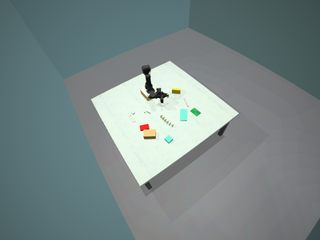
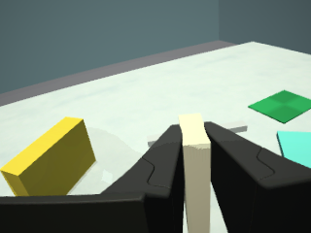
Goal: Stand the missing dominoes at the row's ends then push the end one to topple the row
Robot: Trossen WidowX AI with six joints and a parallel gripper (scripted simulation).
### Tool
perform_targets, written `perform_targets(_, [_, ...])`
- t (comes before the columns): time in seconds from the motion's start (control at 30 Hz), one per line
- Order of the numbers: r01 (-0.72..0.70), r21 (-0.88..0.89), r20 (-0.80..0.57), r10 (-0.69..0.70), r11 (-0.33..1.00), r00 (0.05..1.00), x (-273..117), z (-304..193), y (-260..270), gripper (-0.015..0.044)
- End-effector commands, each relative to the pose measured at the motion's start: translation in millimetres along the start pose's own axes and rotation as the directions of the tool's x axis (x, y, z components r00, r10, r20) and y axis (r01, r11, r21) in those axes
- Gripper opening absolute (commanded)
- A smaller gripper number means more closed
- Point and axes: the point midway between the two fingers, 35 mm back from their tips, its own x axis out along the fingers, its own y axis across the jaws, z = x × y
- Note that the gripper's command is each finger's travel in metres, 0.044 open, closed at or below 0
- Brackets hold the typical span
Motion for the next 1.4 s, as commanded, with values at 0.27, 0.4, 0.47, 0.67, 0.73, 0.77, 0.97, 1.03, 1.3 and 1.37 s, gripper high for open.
perform_targets(0.27, [0.0, -0.006, -0.011, 0.0, 1.0, 1.0, 5, -19, -5, 0.0028])
perform_targets(0.4, [-0.001, -0.006, -0.014, 0.001, 1.0, 1.0, 6, -25, -6, 0.0028])
perform_targets(0.47, [-0.002, -0.006, -0.016, 0.002, 1.0, 1.0, 7, -29, -6, 0.0028])
perform_targets(0.67, [-0.004, -0.007, -0.02, 0.004, 1.0, 1.0, 9, -39, -7, 0.0028])
perform_targets(0.73, [-0.005, -0.007, -0.022, 0.005, 1.0, 1.0, 9, -42, -6, 0.0028])
perform_targets(0.77, [-0.005, -0.007, -0.023, 0.005, 1.0, 1.0, 10, -44, -6, 0.0028])
perform_targets(0.97, [-0.008, -0.007, -0.027, 0.007, 1.0, 1.0, 12, -55, -5, 0.0028])
perform_targets(1.03, [-0.008, -0.008, -0.029, 0.008, 1.0, 1.0, 12, -58, -5, 0.0028])
perform_targets(1.3, [-0.012, -0.008, -0.035, 0.011, 1.0, 0.999, 14, -73, -1, 0.0028])
perform_targets(1.37, [-0.012, -0.008, -0.037, 0.012, 1.0, 0.999, 15, -76, 0, 0.0028])
